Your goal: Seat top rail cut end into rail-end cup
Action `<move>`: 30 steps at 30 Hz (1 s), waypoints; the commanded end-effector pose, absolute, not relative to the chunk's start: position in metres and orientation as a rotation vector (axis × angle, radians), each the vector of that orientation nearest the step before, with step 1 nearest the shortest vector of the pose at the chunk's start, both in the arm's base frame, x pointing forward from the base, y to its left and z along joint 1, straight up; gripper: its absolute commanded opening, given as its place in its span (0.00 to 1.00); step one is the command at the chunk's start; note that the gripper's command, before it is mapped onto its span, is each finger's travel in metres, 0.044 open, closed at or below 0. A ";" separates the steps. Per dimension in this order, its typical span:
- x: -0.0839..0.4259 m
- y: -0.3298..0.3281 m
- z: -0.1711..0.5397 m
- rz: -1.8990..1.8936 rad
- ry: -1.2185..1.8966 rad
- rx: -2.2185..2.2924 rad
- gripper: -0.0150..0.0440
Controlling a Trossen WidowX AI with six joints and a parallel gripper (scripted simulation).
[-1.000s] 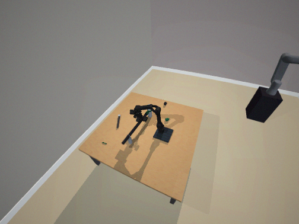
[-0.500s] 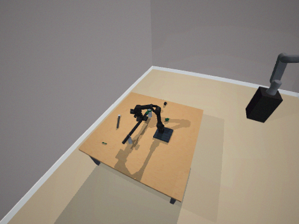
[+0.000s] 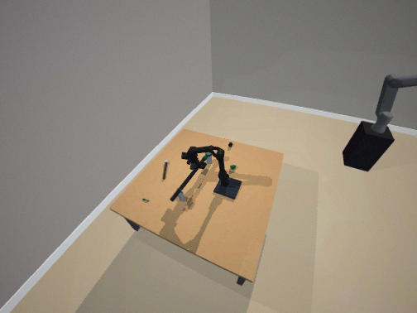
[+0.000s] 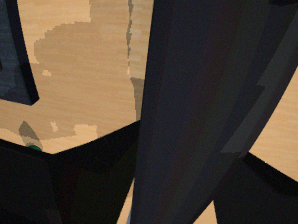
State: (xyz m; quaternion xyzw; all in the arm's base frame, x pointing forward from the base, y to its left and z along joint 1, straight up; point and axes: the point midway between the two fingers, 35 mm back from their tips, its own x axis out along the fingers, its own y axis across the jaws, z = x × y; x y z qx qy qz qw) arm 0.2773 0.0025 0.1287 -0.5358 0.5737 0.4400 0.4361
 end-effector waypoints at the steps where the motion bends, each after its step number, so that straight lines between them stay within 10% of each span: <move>1: 0.277 0.003 0.129 1.094 1.427 -1.333 0.61; 10: 0.279 0.018 0.144 1.095 1.426 -1.332 1.00; 30: 0.276 0.047 0.205 1.077 1.342 -1.378 1.00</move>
